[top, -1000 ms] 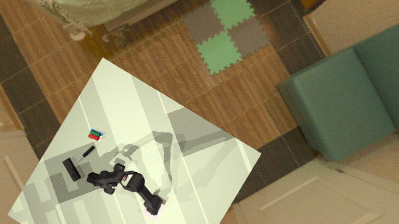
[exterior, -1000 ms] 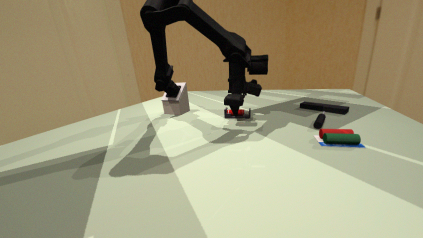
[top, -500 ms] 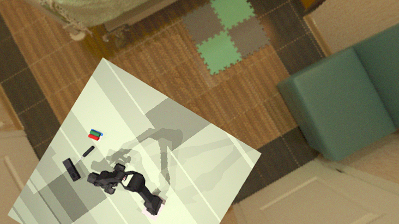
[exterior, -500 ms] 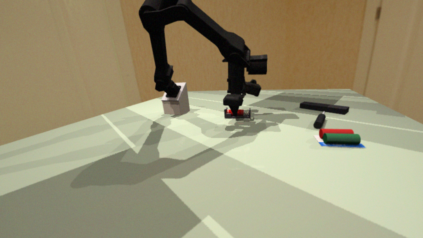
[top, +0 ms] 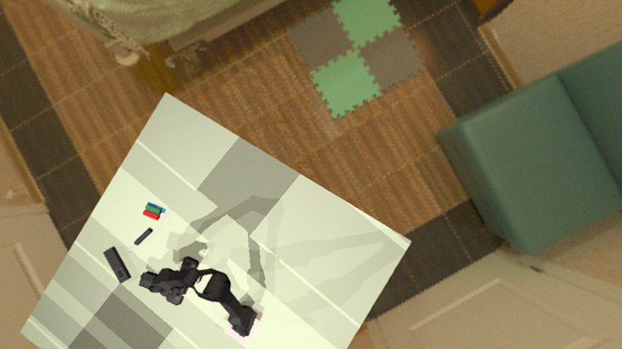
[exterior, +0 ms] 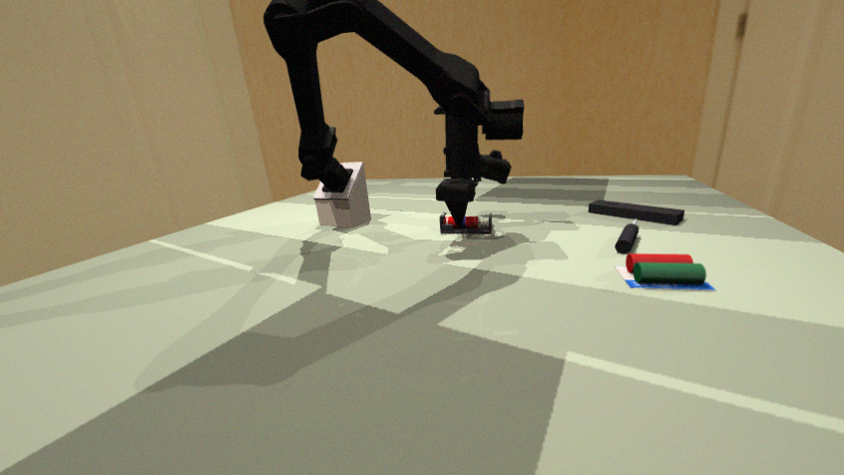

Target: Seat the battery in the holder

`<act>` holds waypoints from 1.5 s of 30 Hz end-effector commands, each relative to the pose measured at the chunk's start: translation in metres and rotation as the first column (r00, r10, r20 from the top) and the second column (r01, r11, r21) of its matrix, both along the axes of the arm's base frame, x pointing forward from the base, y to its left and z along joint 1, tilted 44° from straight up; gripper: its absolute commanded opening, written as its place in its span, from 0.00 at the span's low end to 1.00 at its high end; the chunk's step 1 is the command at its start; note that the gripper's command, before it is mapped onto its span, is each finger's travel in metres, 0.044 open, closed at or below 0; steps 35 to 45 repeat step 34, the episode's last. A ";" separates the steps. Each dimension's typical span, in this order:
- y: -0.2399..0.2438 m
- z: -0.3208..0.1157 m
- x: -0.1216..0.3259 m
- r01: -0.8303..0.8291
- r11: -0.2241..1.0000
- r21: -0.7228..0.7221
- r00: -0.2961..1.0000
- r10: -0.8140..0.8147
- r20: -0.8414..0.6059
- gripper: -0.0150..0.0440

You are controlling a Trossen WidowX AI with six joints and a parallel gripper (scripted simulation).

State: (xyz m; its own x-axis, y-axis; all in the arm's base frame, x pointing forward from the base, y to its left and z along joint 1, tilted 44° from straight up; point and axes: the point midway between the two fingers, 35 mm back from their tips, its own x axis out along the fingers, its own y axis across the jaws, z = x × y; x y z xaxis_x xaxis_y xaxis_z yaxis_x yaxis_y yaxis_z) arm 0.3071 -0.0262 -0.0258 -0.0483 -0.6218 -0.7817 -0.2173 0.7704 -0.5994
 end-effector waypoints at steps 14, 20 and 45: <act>0.054 0.056 -0.003 0.006 1.000 0.010 1.000 -0.006 0.011 1.00; 0.054 0.056 -0.003 0.006 1.000 0.010 1.000 -0.006 0.011 1.00; 0.054 0.056 -0.003 0.006 1.000 0.010 1.000 -0.006 0.011 1.00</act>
